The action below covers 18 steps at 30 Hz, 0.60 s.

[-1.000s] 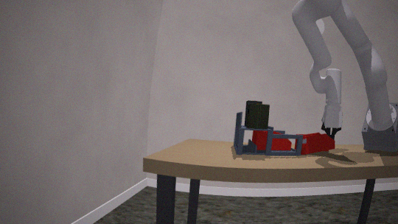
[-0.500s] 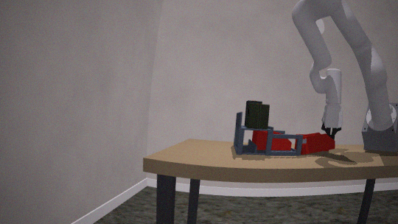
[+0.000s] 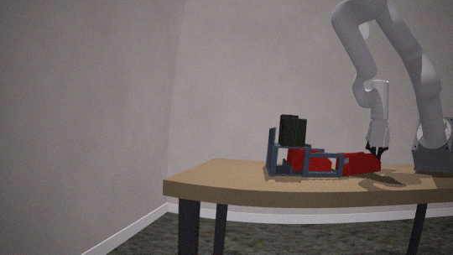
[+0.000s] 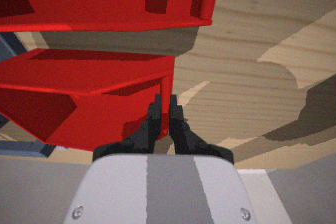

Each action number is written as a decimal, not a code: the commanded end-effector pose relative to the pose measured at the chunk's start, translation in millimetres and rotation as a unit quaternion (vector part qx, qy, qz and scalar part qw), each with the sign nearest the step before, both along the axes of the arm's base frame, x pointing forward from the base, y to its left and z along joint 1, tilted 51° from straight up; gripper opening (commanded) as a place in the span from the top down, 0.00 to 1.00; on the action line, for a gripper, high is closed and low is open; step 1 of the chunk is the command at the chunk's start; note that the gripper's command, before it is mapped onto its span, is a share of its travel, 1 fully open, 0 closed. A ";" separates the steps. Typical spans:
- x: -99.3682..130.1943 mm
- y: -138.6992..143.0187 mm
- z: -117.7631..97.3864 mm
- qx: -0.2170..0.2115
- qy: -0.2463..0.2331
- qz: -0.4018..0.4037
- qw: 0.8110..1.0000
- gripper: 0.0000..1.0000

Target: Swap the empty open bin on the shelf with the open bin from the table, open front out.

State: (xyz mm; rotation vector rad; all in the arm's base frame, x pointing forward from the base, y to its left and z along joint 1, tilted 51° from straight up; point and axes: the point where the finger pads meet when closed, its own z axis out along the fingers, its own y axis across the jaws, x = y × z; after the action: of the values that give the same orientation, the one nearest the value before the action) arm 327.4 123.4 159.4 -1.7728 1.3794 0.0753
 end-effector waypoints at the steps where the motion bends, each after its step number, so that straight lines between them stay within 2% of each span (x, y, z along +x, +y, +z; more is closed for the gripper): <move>1: 2.4 3.2 -3.1 0.000 0.000 0.000 1.000 1.00; 18: 7.7 11.1 -10.7 0.000 0.000 0.000 1.000 1.00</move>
State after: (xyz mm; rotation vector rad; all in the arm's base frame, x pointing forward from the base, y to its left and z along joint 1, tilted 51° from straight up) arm 334.4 133.8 149.4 -1.7728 1.3794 0.0753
